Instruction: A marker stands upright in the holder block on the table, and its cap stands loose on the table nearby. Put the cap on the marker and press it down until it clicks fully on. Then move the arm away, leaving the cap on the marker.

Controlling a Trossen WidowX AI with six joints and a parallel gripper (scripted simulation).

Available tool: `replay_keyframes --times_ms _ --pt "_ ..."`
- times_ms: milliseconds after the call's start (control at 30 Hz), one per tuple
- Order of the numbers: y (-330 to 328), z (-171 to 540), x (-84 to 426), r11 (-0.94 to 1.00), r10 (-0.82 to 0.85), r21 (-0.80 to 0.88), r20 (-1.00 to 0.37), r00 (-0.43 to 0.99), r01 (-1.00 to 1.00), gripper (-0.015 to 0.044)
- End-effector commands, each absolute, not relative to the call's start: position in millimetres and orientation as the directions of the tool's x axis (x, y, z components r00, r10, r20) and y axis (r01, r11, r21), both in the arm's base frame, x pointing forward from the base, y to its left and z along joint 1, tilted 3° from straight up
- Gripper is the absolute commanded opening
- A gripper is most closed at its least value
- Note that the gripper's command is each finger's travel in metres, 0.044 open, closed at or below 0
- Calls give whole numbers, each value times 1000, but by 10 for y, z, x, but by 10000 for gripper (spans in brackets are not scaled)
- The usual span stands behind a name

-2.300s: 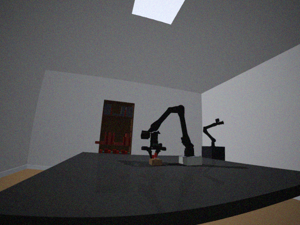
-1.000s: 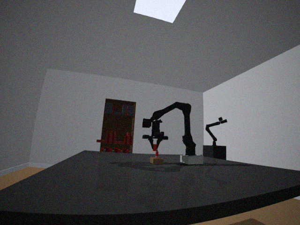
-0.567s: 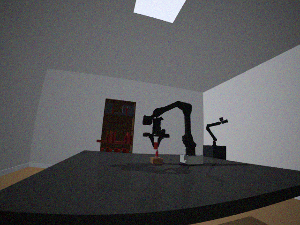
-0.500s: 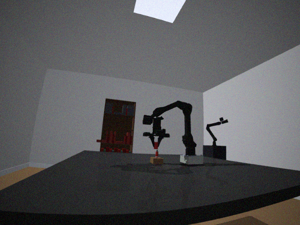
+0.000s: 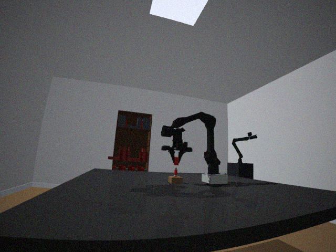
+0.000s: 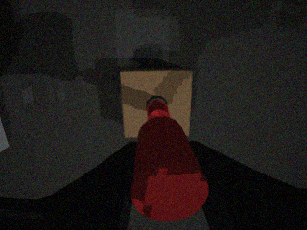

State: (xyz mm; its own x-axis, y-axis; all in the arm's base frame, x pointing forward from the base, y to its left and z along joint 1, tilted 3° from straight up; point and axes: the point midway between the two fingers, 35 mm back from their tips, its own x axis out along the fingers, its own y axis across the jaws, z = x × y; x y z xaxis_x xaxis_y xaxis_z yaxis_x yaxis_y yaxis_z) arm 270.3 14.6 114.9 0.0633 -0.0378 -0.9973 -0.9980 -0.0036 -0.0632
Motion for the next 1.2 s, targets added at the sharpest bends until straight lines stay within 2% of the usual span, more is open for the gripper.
replay_keyframes --times_ms 0,1167 --pt "156 1121 2707 3 -41 -66 -997 65 -998 0" --pt "136 617 2743 3 -41 -65 -997 65 -998 0"
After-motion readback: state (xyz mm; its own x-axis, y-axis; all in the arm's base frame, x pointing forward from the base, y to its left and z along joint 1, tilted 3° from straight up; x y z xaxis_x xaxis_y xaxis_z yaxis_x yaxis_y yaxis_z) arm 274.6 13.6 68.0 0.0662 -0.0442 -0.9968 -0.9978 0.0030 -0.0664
